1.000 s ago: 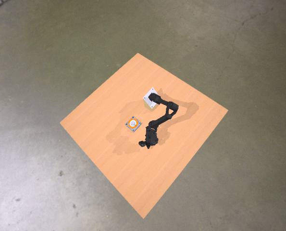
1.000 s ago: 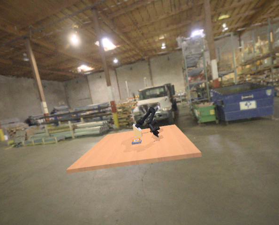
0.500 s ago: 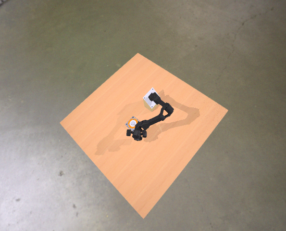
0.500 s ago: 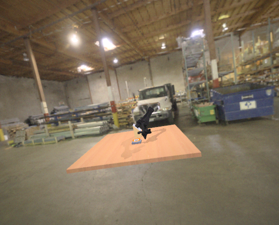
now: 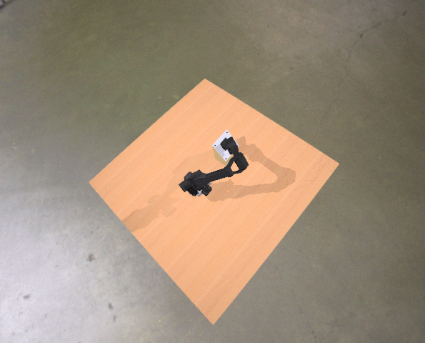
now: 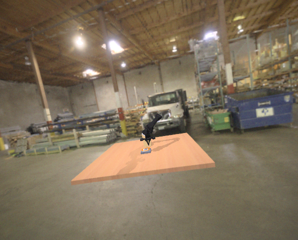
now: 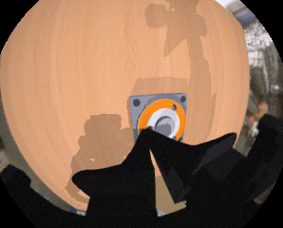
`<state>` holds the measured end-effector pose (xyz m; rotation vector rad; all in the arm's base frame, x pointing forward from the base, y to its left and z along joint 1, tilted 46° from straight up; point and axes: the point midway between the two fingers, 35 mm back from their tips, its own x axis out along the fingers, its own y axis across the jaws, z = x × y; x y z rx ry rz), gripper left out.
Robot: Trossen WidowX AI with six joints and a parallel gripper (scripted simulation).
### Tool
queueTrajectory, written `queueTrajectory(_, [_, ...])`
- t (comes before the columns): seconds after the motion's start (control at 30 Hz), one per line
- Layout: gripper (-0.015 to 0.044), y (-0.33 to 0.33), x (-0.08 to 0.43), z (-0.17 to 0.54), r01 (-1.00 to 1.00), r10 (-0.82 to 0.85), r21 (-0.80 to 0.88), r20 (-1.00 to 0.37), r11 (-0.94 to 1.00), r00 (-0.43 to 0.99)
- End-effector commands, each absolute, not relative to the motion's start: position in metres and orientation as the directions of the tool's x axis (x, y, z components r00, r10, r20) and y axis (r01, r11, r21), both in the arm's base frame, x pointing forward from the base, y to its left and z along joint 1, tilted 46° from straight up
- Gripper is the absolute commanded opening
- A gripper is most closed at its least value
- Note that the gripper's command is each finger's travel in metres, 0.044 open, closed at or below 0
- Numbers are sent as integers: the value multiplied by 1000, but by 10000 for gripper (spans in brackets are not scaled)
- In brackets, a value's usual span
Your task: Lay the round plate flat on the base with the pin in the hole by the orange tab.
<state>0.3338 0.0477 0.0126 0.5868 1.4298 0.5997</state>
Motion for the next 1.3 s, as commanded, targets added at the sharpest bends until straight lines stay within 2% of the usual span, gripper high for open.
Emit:
queueTrajectory(0.0, [0, 42, 330, 17, 41, 713, 713, -701, 700, 26])
queueTrajectory(0.47, [0, 76, 331, -16, 41, 714, 715, -699, 698, 26])
queueTrajectory(1.27, [0, 80, 310, -16, 42, 714, 715, -699, 698, 26])
